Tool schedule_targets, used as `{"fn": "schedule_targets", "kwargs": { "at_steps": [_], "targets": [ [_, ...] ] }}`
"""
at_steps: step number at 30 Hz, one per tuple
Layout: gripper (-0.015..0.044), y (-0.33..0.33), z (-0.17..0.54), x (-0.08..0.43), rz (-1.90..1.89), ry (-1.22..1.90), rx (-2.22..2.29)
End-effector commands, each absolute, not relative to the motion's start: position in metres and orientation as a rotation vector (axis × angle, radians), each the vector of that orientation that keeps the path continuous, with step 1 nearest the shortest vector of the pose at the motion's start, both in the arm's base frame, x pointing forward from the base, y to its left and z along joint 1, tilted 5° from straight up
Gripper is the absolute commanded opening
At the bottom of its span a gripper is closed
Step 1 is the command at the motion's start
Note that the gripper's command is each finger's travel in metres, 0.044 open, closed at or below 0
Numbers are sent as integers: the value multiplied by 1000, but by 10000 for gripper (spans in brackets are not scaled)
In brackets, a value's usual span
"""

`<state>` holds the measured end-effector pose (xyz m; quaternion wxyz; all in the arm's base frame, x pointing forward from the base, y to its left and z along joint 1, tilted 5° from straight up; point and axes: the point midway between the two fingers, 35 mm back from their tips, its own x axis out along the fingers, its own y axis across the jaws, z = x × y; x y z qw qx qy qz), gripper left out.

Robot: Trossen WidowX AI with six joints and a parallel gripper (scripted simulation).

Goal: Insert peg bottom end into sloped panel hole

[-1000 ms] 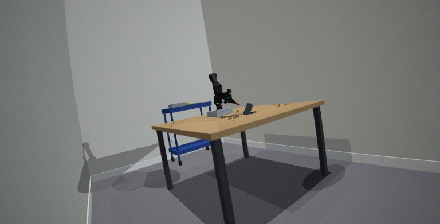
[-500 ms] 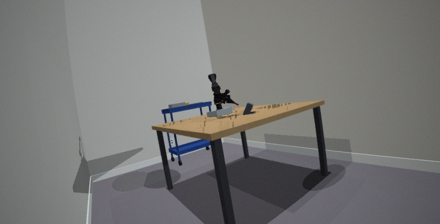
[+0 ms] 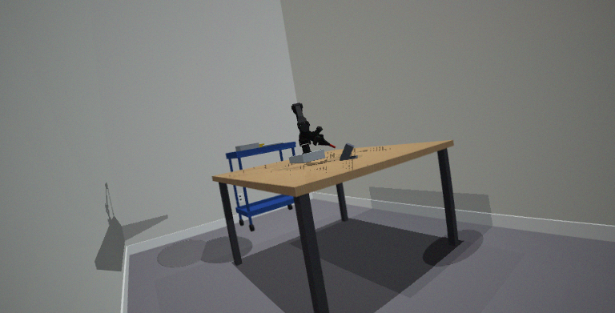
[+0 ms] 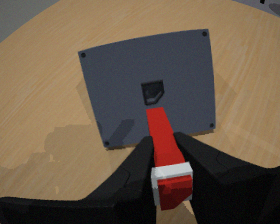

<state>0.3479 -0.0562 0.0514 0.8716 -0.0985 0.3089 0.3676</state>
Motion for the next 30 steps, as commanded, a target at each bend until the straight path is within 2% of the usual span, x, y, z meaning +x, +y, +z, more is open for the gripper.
{"fn": "schedule_targets", "kwargs": {
  "at_steps": [1, 30],
  "targets": [
    [0, -52, 47, 351, 771, 634, -205],
    [0, -40, 32, 365, 769, 576, -231]
  ]
}}
